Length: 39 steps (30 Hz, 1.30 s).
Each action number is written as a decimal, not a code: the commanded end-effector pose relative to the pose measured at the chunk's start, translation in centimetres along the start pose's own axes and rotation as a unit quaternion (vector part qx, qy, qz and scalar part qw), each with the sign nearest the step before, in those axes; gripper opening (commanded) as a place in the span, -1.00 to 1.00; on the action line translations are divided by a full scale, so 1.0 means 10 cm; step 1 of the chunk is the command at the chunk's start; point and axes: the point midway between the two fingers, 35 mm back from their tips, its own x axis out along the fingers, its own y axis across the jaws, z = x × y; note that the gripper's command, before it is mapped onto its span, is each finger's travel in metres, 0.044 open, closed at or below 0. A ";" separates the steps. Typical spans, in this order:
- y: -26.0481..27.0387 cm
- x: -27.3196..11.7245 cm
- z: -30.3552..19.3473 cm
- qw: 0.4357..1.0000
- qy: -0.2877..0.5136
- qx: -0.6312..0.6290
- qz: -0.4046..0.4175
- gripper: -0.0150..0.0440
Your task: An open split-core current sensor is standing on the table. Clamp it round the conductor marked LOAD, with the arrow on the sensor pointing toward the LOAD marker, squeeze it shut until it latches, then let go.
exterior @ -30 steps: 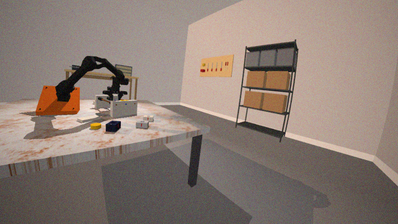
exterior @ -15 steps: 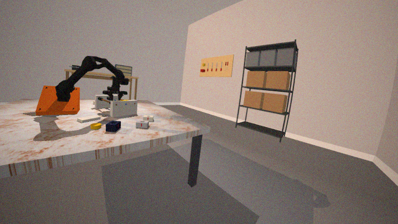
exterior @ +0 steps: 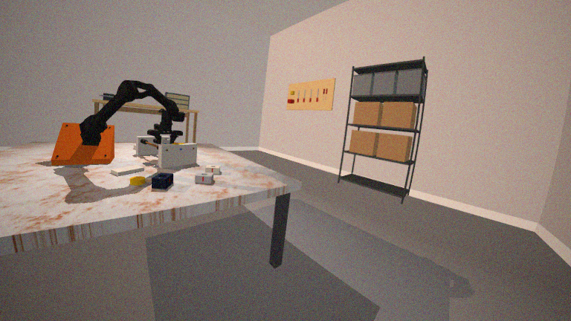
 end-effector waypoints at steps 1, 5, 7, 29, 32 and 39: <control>0.00 -0.02 0.01 1.000 0.000 0.000 -0.001 0.93; 0.00 0.00 0.00 1.000 0.000 0.000 0.000 0.73; 0.00 0.00 0.00 1.000 0.000 0.000 0.000 0.56; 0.00 -0.02 0.00 1.000 0.000 0.000 -0.001 -0.49; 0.00 0.00 0.00 1.000 0.000 -0.001 0.000 -0.49; 0.00 0.00 0.00 1.000 0.000 -0.001 0.000 -0.49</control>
